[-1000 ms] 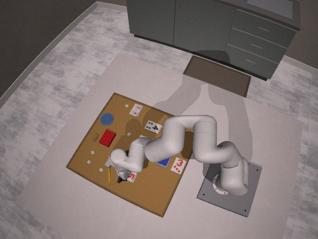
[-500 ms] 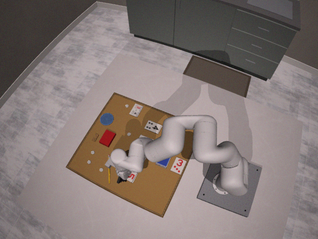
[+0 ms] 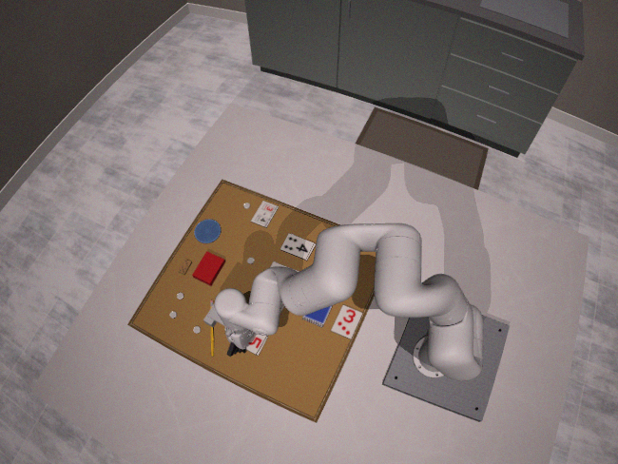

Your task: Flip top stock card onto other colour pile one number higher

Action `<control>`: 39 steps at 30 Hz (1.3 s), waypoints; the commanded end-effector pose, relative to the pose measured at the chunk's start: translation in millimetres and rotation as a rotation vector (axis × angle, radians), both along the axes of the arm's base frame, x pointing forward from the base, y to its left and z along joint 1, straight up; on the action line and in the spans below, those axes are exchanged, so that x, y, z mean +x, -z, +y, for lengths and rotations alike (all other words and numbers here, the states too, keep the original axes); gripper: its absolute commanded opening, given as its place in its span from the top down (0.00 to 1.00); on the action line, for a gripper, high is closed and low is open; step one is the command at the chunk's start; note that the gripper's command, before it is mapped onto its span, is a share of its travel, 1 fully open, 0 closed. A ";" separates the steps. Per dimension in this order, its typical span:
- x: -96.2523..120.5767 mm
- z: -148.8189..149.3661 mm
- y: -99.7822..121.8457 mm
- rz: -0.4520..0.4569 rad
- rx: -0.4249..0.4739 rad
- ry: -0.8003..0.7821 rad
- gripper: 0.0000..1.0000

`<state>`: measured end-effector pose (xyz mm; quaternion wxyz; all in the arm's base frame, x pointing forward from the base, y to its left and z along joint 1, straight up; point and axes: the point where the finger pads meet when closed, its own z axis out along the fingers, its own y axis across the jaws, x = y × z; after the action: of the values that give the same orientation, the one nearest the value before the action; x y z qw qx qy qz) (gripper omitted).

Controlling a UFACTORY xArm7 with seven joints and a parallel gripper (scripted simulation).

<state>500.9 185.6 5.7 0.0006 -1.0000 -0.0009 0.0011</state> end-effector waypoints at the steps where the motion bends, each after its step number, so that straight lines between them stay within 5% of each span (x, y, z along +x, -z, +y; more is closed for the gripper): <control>1: 1.7 0.6 -2.0 -0.005 0.002 0.000 0.13; 22: 1.7 0.6 -5.7 -0.005 0.002 0.000 0.13; 39: 1.6 0.4 -68.8 -0.005 0.002 0.000 0.13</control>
<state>500.7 185.5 58.0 0.0004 -1.0000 -0.0009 0.0015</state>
